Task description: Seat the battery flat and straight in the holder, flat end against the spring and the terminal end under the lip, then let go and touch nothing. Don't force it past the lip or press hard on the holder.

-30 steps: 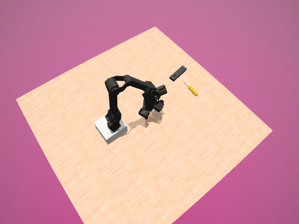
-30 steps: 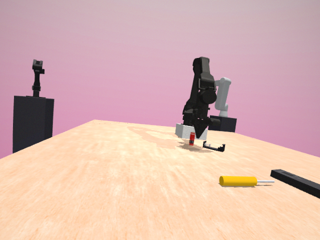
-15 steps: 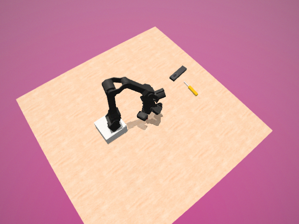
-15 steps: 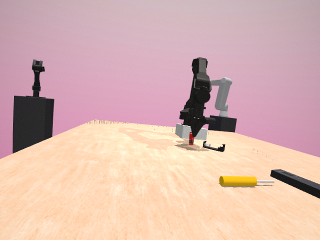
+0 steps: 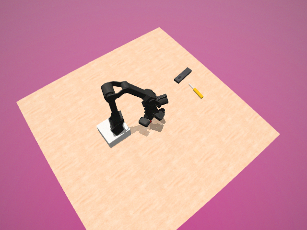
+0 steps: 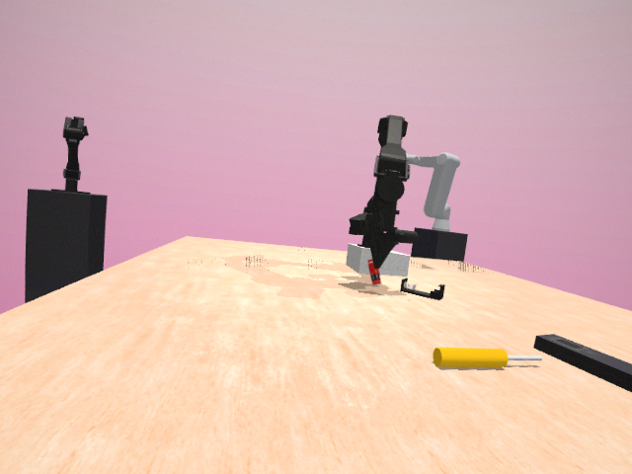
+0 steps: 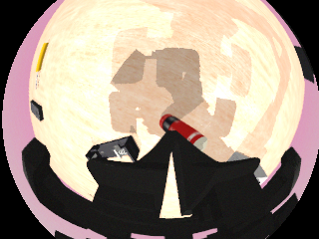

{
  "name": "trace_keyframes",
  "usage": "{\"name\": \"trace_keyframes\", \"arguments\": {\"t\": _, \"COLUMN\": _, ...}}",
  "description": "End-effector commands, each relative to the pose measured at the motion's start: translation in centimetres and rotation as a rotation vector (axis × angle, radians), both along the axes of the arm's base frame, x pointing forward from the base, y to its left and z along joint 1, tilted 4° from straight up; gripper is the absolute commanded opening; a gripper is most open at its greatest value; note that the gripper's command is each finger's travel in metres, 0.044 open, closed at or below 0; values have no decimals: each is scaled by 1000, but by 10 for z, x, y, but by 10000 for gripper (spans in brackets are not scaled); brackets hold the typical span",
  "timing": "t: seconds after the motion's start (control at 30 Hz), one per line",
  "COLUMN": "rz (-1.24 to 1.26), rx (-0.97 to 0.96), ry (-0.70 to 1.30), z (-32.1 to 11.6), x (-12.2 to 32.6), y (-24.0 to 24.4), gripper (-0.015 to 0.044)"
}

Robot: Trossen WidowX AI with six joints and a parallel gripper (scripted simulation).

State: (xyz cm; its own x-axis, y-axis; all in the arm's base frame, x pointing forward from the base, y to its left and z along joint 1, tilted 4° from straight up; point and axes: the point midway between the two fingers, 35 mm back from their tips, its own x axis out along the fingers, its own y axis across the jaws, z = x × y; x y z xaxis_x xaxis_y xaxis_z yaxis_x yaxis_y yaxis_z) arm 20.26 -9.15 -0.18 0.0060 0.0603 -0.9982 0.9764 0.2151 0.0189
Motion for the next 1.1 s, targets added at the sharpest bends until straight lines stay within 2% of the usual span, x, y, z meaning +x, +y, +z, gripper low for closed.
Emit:
{"name": "trace_keyframes", "arguments": {"t": 0.0, "rz": 1, "rx": 4, "ry": 16, "z": -3, "x": -11, "y": 1, "gripper": 0}}
{"name": "trace_keyframes", "arguments": {"t": 0.43, "rz": 1, "rx": 4, "ry": 17, "z": -4, "x": -18, "y": 0, "gripper": 0}}
{"name": "trace_keyframes", "arguments": {"t": 0.8, "rz": 1, "rx": 4, "ry": 16, "z": 75, "x": -17, "y": -5, "gripper": 0}}
{"name": "trace_keyframes", "arguments": {"t": 1.07, "rz": -3, "rx": 7, "ry": 14, "z": 74, "x": -16, "y": -5, "gripper": 0}}
